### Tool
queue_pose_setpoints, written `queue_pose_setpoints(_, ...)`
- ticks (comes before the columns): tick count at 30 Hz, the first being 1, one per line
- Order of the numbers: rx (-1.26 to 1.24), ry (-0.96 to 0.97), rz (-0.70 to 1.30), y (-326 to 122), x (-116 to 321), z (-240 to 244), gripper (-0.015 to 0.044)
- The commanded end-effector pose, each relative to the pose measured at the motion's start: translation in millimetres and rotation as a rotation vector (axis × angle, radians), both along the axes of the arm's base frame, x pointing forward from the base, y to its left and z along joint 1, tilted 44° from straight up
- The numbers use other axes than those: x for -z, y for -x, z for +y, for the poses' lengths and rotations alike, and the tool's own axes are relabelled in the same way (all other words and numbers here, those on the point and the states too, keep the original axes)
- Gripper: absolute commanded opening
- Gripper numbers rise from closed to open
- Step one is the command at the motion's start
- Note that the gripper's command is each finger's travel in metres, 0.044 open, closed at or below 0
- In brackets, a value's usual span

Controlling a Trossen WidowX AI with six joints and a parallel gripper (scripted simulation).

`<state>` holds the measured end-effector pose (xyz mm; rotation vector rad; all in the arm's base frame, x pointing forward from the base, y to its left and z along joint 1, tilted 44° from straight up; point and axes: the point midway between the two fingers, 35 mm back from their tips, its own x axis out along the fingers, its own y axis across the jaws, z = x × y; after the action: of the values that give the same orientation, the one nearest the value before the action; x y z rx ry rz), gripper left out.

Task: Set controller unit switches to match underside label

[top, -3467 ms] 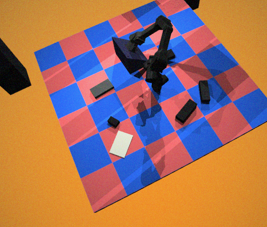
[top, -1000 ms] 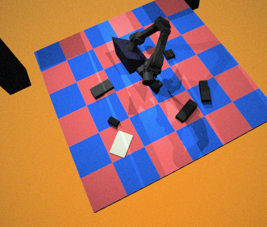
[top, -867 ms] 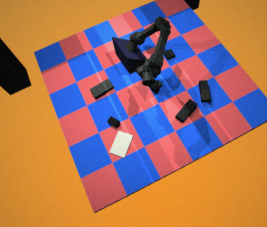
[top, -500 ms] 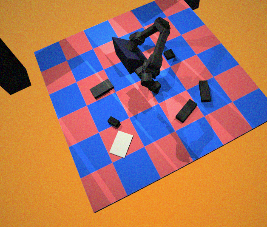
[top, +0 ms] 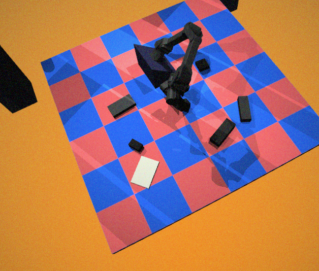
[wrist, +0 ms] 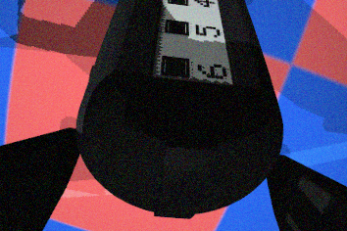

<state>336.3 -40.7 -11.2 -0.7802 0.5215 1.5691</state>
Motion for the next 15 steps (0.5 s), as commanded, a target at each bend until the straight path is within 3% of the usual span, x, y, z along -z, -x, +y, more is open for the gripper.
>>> queue_pose_setpoints(1,-0.016,-0.005,0.010,1,7,3,0.0338)
queue_pose_setpoints(15,-0.016,-0.004,0.010,0,18,0,0.0338)
